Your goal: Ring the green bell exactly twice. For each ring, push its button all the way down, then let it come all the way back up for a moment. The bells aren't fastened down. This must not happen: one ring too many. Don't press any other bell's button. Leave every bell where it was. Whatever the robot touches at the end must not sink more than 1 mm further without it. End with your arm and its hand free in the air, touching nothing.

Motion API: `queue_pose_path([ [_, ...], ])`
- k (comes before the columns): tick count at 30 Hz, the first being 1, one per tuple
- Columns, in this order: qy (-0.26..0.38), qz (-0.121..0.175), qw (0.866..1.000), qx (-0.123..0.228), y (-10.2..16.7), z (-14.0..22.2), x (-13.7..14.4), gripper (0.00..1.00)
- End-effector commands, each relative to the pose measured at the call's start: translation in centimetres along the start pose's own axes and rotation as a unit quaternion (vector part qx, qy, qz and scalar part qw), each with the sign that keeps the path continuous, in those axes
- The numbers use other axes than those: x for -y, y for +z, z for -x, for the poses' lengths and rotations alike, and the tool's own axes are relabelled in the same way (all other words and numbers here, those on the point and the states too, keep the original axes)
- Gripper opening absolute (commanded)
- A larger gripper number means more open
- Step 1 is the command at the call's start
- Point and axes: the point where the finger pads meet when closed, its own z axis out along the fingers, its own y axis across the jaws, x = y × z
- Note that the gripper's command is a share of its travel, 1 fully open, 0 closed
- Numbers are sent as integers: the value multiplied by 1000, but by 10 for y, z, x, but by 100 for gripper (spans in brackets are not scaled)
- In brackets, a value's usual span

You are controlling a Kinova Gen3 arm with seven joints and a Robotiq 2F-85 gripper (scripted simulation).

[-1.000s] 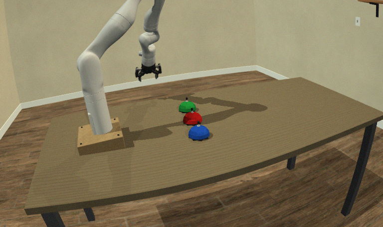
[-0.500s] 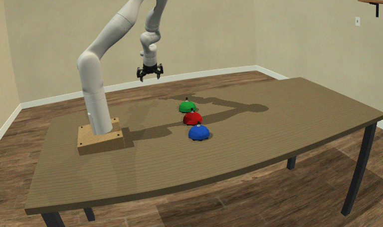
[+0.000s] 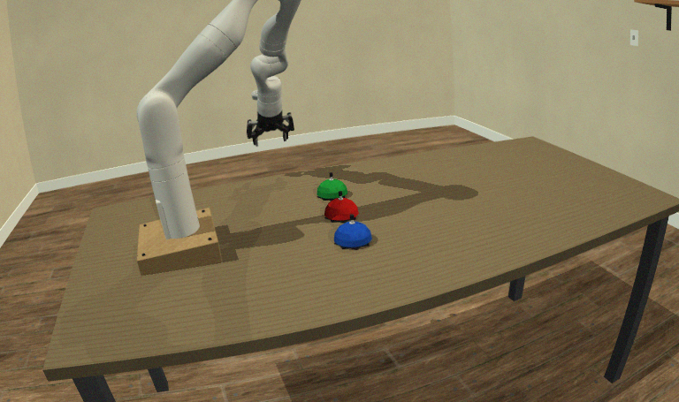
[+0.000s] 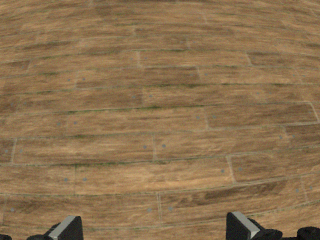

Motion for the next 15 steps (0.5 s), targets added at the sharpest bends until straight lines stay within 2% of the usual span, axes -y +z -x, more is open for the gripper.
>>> queue_pose_path([
  [1, 3, 2, 1000, 0, -2, 1, -5, 100],
  [14, 4, 7, 1000, 11, -5, 8, -13, 100],
  [15, 5, 12, 1000, 21, -8, 14, -21, 100],
])
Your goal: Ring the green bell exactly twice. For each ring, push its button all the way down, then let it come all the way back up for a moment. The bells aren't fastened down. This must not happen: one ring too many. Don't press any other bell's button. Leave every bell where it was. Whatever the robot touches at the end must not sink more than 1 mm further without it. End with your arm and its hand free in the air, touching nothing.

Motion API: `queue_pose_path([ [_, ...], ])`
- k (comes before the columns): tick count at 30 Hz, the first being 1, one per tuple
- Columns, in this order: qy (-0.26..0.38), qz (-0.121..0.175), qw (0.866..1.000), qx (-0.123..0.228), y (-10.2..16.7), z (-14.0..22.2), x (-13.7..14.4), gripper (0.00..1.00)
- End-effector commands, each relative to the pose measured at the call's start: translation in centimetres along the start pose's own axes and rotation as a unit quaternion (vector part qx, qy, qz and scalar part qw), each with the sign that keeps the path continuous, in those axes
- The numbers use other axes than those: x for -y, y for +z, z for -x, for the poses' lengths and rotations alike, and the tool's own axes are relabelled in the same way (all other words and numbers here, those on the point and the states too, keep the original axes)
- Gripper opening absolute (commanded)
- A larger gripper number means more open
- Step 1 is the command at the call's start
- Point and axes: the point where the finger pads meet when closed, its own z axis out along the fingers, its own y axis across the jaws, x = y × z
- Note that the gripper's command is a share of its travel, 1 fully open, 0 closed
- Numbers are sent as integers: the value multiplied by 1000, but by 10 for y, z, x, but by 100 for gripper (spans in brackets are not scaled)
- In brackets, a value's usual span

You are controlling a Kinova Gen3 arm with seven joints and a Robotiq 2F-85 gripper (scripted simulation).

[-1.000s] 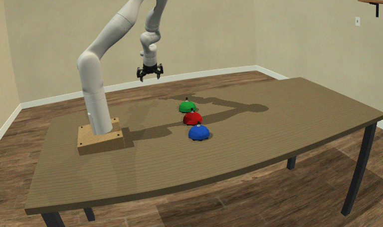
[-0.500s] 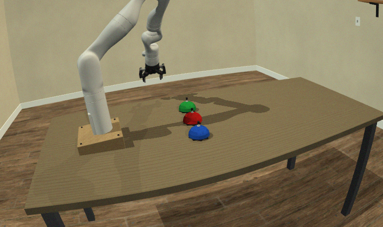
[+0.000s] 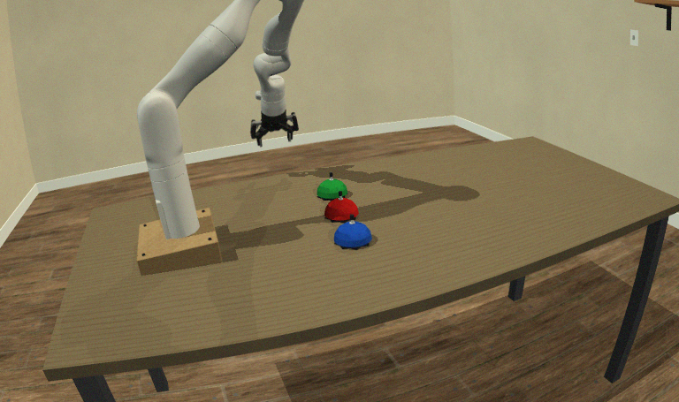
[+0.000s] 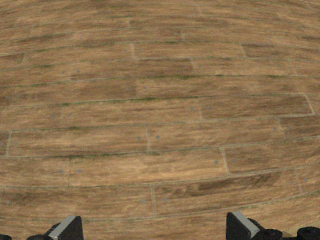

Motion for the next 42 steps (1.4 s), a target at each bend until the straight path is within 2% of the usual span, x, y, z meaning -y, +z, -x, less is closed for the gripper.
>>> queue_pose_path([
  [1, 2, 5, 1000, 7, -3, 5, -8, 100],
  [7, 2, 5, 1000, 7, -3, 5, -8, 100],
  [8, 3, 9, 1000, 17, -6, 12, -16, 100],
  [14, 3, 9, 1000, 17, -6, 12, -16, 100],
  [15, 4, 13, 1000, 28, -10, 19, -23, 100],
  [21, 4, 13, 1000, 28, -10, 19, -23, 100],
  [22, 6, 17, 999, 39, -14, 26, -31, 100],
  [32, 7, 20, 999, 50, -18, 33, -38, 100],
  [34, 10, 25, 997, 71, -27, 48, -51, 100],
  [36, 10, 25, 997, 71, -27, 48, -51, 100],
  [42, 22, 31, 990, 134, -58, 92, -82, 100],
])
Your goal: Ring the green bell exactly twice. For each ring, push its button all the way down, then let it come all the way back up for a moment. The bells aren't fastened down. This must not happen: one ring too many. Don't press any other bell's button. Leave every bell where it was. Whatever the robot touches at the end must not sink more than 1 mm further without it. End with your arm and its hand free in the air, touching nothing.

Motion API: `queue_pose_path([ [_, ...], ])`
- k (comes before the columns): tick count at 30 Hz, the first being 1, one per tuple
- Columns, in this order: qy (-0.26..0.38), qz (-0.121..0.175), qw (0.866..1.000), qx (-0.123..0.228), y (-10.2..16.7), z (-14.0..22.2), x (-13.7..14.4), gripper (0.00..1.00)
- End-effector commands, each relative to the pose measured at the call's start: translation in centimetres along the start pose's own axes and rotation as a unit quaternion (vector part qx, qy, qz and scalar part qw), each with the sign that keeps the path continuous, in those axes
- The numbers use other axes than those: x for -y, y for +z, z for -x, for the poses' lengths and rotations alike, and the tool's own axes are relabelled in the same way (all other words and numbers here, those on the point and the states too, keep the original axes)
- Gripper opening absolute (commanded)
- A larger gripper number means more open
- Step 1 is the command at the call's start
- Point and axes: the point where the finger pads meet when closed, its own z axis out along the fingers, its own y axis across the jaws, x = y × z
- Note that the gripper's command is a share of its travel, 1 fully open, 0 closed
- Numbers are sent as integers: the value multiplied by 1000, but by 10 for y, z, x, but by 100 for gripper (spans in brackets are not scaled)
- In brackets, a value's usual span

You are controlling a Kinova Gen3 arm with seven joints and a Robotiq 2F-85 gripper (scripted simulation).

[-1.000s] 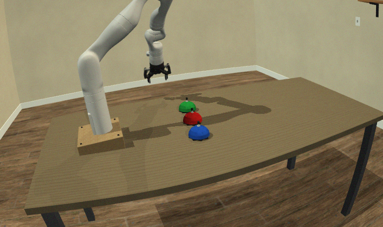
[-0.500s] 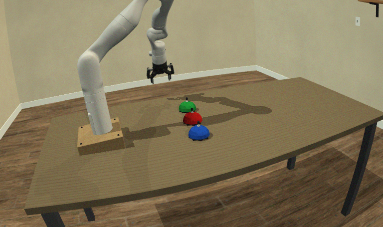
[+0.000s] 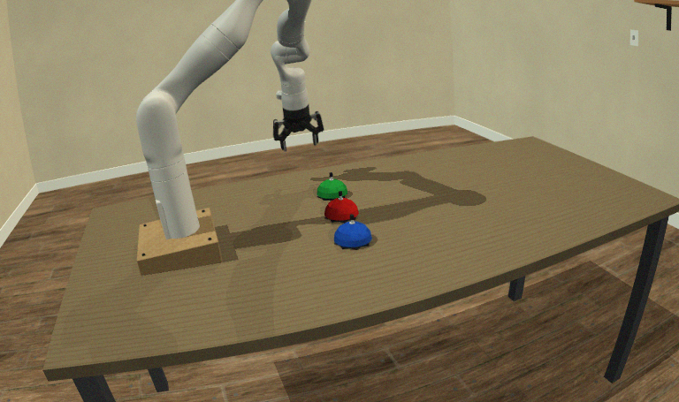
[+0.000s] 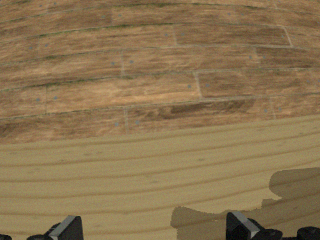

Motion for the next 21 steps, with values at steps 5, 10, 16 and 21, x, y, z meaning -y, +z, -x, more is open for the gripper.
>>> queue_pose_path([
  [5, 23, 4, 998, 56, -29, 53, -39, 100],
  [10, 29, -4, 996, 85, -44, 80, -48, 100],
  [16, 36, -16, 993, 113, -60, 106, -54, 100],
  [21, 40, -25, 990, 131, -72, 124, -57, 100],
])
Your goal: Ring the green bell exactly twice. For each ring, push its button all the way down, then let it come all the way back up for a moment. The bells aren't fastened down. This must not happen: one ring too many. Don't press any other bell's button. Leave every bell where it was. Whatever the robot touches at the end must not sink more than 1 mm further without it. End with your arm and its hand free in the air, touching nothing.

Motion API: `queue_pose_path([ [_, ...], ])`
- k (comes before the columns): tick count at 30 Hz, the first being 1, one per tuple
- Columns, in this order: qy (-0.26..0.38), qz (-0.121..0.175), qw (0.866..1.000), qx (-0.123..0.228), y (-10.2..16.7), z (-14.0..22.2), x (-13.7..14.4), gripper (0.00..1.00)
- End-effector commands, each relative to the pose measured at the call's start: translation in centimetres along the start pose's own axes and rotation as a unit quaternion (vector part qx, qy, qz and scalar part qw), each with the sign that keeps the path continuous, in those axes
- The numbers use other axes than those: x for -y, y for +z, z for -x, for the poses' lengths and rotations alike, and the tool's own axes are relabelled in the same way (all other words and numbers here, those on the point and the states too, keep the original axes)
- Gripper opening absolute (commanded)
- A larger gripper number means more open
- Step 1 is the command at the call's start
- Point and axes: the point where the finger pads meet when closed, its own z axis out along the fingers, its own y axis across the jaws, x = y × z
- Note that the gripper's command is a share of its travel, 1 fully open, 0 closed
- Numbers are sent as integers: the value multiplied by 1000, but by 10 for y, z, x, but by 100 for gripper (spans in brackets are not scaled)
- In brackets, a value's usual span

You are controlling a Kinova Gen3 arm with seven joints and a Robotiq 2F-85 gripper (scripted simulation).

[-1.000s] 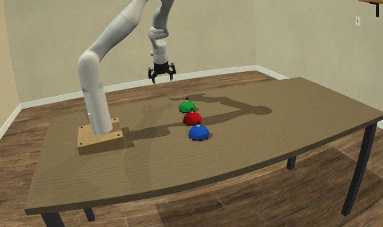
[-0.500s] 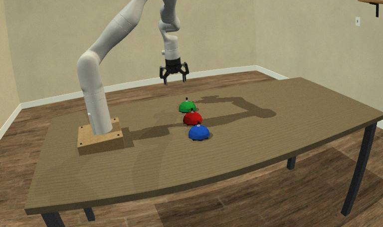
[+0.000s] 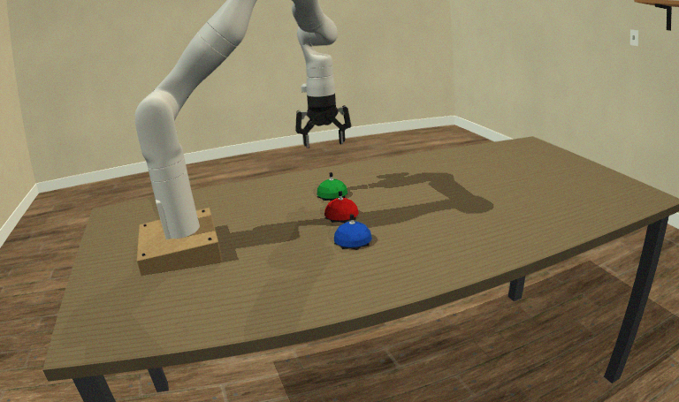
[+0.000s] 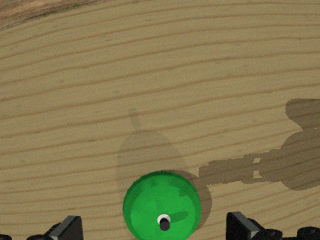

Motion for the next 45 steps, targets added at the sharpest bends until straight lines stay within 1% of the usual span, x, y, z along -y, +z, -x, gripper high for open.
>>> queue_pose_path([
  [1, 8, 1, 1000, 5, -6, 11, -7, 100],
  [5, 9, -3, 1000, 12, -10, 19, -8, 100],
  [16, 10, -5, 1000, 15, -11, 22, -9, 100],
  [17, 10, -5, 1000, 15, -11, 22, -9, 0],
  [45, 10, -5, 1000, 15, -11, 22, -9, 0],
])
